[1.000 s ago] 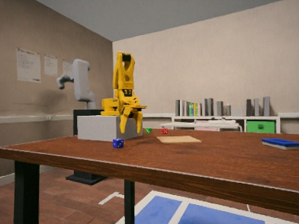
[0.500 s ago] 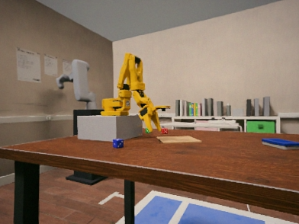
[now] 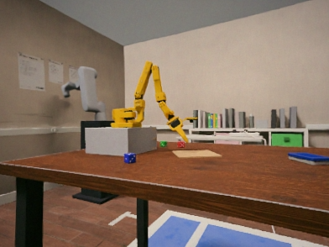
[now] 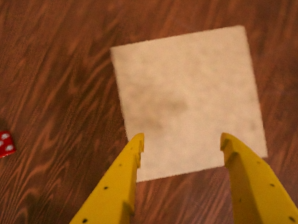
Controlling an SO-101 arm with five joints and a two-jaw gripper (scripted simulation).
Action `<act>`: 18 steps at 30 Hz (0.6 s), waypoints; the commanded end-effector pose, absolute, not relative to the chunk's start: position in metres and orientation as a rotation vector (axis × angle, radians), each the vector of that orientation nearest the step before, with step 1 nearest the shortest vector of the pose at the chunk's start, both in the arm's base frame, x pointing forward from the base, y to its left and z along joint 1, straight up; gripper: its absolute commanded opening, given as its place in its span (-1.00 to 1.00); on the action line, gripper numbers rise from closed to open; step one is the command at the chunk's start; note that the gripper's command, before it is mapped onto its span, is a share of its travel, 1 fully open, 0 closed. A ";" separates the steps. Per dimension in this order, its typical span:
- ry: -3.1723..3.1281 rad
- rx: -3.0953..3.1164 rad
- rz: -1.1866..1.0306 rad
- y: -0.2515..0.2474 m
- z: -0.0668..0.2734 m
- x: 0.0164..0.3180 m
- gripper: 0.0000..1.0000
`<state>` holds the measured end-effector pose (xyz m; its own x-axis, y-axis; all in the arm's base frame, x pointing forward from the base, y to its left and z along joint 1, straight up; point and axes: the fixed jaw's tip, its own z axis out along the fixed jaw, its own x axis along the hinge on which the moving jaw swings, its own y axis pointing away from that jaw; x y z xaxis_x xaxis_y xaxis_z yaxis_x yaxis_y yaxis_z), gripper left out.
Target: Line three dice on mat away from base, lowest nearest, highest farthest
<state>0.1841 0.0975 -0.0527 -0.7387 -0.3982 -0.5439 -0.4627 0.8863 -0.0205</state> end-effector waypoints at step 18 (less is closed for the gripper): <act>2.274 -1.310 0.356 0.196 -0.055 0.113 -0.37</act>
<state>0.1237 0.1881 -0.0522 -0.4540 -0.7052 -0.5446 -0.8334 0.5523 -0.0204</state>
